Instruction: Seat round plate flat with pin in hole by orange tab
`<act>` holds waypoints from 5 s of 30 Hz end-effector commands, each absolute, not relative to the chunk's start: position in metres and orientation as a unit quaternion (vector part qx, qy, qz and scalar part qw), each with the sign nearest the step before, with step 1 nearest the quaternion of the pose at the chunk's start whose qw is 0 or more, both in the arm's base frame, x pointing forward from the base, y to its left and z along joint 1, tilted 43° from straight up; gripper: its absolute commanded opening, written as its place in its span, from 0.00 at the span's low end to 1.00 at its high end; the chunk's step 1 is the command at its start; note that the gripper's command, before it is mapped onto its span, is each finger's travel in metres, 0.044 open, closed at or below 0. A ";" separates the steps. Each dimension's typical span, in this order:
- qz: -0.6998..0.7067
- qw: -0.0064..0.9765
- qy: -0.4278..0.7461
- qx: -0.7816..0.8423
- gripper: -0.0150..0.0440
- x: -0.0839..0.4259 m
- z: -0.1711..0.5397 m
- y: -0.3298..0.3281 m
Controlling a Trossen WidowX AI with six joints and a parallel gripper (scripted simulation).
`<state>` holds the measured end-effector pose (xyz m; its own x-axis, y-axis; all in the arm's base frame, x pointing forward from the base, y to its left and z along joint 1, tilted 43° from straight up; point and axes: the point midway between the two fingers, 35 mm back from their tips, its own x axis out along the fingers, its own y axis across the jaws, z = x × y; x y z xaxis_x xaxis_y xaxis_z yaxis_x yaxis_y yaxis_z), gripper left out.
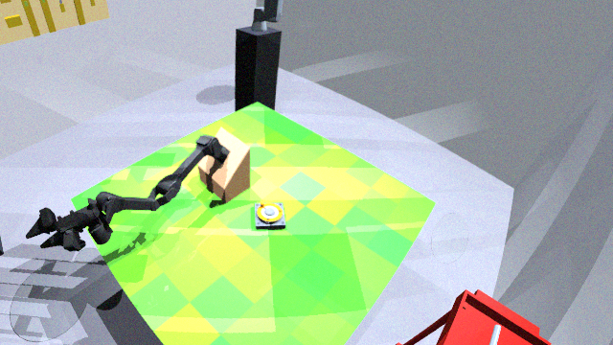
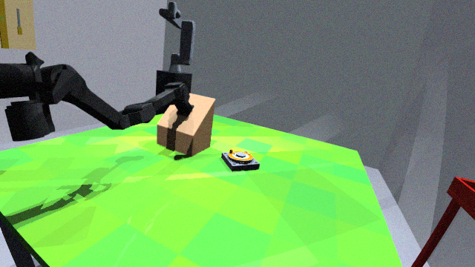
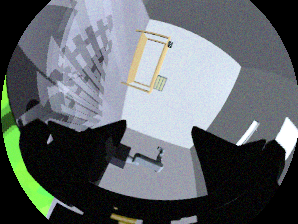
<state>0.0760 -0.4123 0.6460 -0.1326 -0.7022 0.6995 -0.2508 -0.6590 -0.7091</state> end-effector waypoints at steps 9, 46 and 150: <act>-0.705 0.052 0.286 -0.648 0.53 0.030 0.712 -0.302; -0.507 -0.715 -0.036 -0.480 0.25 0.157 0.583 0.296; 0.250 -0.662 -0.652 0.271 0.25 0.258 -0.052 -0.077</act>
<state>0.2539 -0.0728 -0.0560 0.0224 -0.6812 -0.7318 -0.0272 0.7313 -0.6816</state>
